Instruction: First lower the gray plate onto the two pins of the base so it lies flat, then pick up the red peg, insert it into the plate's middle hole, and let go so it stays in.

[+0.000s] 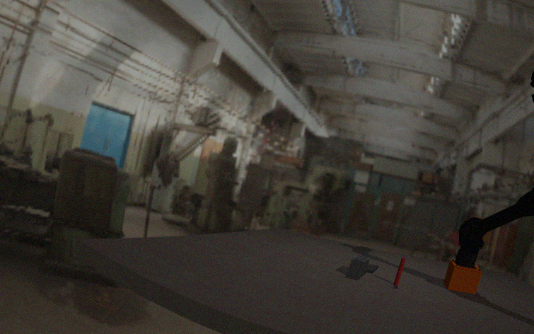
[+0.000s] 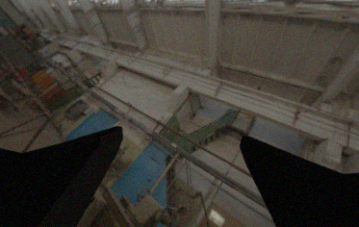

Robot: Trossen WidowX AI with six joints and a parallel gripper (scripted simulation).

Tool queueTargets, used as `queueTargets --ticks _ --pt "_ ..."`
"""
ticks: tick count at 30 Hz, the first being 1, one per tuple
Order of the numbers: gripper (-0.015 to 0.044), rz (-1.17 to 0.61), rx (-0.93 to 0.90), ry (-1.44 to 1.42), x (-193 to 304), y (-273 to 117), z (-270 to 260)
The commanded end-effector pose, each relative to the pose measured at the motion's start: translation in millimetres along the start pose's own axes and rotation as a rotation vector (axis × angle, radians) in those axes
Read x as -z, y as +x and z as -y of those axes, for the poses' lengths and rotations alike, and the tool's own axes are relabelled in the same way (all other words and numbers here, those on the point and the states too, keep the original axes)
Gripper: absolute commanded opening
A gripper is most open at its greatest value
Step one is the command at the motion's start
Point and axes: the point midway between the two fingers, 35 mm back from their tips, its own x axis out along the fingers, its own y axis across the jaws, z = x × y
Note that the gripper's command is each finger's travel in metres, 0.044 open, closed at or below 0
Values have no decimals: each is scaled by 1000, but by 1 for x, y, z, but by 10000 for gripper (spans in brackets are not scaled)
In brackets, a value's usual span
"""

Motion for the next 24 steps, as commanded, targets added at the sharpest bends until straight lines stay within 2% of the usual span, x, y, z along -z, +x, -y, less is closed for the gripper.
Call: queueTargets --ticks 1,6,12,18,24 --pt "440 137 -96 -54 -55 20 -47" --pt "440 314 -225 -102 -120 28 -107" --pt "440 530 -388 -153 -195 13 -181" --pt "440 745 -563 -200 -259 -28 -251" --pt "440 960 -745 -253 -308 -91 -313"
